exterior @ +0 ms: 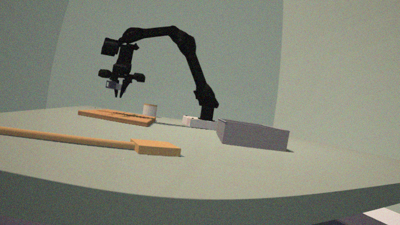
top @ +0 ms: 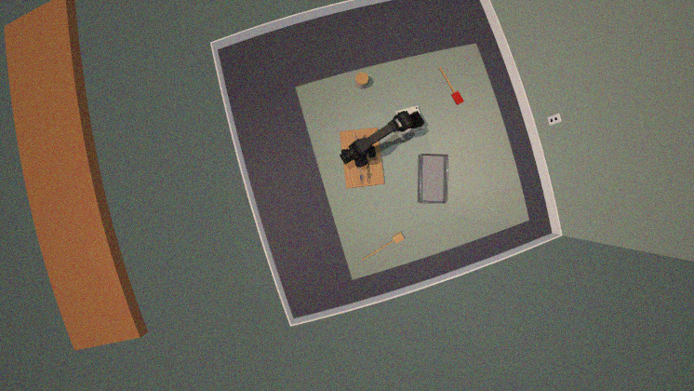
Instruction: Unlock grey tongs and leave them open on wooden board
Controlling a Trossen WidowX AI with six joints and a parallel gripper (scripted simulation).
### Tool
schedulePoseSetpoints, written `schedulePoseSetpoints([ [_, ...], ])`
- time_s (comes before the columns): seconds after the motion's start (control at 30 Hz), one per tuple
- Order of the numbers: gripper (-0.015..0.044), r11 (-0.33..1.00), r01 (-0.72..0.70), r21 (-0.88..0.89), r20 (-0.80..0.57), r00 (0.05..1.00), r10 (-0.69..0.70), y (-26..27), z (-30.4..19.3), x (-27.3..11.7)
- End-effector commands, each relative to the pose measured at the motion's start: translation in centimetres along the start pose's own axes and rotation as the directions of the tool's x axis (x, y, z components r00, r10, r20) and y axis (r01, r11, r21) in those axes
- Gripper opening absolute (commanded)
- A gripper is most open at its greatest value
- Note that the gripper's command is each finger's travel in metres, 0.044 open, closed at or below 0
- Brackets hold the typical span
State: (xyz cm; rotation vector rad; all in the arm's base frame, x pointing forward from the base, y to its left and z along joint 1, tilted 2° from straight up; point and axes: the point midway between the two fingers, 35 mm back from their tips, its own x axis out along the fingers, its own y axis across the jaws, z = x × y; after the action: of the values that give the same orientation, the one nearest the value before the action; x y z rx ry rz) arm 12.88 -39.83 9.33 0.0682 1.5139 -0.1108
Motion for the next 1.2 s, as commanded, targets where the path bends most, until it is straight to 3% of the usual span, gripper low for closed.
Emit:
schedulePoseSetpoints([
  [0.0,-0.0150,1.000,0.015,0.003,-0.014,1.000,-0.015,-0.3,0.0,-0.3],
  [1.03,-0.0150,1.000,0.012,0.005,-0.013,1.000,-0.012,-0.4,0.0,3.2],
  [1.17,-0.0045,1.000,0.012,0.002,-0.010,1.000,-0.012,-0.4,0.0,3.0],
])
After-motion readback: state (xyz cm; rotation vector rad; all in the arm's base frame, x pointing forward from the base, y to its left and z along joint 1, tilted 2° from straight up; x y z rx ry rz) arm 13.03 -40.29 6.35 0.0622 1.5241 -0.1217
